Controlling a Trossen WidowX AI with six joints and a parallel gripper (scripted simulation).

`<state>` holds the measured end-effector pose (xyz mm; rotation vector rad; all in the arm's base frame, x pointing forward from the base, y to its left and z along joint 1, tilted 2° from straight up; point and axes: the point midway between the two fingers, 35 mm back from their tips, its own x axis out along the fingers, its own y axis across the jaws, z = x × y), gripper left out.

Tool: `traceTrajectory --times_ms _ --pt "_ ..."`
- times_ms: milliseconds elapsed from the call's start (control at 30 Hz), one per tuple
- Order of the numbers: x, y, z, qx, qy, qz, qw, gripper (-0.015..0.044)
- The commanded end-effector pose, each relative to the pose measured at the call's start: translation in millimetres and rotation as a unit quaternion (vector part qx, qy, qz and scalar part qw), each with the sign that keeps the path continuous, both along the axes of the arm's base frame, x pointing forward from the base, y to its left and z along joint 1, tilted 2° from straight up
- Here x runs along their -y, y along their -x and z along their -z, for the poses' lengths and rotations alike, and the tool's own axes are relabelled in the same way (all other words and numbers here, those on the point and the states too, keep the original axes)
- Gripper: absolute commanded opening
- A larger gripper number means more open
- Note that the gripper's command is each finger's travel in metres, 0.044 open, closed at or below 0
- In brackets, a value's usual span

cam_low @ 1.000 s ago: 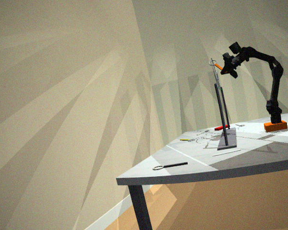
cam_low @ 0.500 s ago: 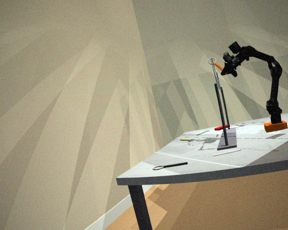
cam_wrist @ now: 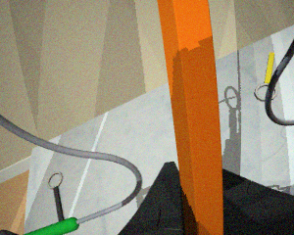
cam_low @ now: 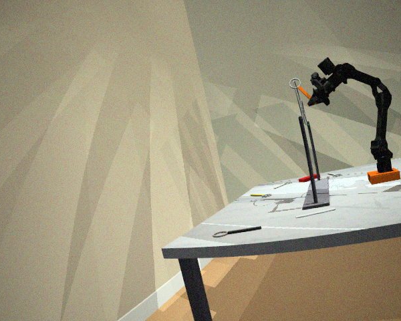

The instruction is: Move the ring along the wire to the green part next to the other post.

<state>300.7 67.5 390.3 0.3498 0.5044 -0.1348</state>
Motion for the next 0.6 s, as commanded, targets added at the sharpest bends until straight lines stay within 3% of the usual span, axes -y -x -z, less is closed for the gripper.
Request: traceTrajectory --times_ms 0,567 --pt "1.4 0.1 0.0 -0.003 0.03 0.0 1.0 -0.015" --pt "7.5 0.7 1.5 -0.013 0.135 -0.001 0.991 -0.015"
